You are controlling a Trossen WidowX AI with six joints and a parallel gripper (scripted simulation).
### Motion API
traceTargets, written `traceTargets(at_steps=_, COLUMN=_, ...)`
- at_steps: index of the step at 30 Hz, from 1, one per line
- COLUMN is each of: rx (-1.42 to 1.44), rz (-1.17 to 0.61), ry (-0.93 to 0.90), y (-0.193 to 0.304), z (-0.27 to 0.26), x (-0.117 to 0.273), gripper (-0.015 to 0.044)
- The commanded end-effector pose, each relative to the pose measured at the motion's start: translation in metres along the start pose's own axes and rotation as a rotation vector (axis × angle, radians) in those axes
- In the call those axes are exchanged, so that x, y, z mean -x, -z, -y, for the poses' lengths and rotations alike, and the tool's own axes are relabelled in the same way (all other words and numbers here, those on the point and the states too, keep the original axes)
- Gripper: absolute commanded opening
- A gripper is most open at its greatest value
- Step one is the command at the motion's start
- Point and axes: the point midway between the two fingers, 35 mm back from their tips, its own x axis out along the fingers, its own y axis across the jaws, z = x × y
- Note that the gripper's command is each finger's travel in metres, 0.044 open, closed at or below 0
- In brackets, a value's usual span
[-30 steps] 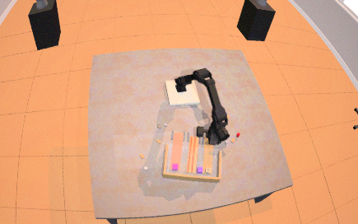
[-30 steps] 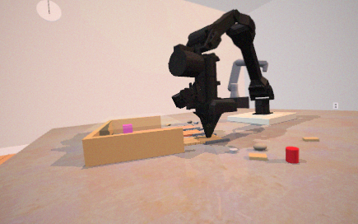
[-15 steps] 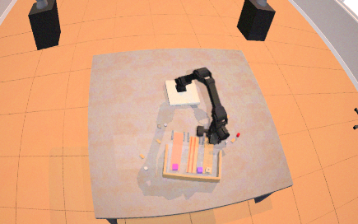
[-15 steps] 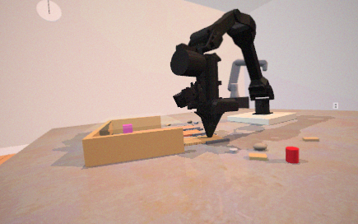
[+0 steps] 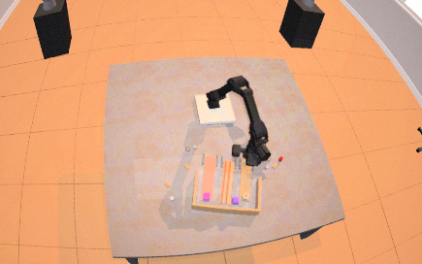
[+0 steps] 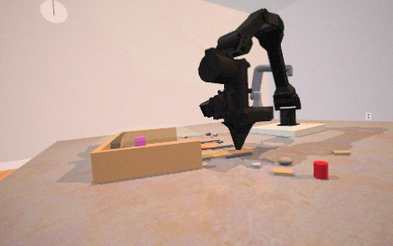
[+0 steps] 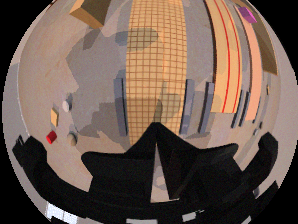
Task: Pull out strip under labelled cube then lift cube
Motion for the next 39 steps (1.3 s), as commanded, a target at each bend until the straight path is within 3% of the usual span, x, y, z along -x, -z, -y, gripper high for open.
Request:
traceTargets(at_steps=1, rx=0.0, rz=-0.013, ry=0.006, y=0.01, z=0.001, x=-0.004, gripper=0.0)
traceTargets(at_steps=39, rx=0.0, rz=-0.018, ry=0.006, y=0.069, z=0.001, x=-0.005, gripper=0.0)
